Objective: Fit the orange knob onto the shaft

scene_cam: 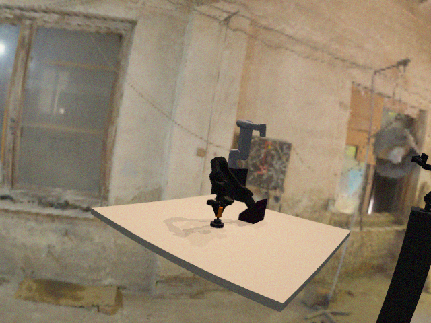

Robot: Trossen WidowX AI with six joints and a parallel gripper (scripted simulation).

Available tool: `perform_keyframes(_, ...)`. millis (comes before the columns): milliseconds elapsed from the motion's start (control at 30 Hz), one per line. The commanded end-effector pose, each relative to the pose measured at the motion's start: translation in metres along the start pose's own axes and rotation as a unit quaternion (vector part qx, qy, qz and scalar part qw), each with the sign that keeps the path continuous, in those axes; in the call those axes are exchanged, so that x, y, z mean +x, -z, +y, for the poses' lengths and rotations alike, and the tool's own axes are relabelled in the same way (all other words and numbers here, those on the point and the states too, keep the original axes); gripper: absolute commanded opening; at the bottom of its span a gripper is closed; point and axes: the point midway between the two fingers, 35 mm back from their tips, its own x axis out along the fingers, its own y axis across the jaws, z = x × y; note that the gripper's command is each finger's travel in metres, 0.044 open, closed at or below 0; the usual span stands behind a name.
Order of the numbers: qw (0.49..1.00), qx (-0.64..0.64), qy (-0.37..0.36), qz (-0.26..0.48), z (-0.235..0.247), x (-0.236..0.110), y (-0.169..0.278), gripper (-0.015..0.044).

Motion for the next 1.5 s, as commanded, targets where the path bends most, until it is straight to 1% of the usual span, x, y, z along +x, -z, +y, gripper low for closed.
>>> perform_keyframes(0, 1.000, -0.031, 0.003, -0.001, -0.0029, -0.0012, -0.0018, 0.0000)
perform_keyframes(1467, 1.000, -0.031, 0.003, -0.001, -0.0001, 0.0028, -0.0011, 0.0000)
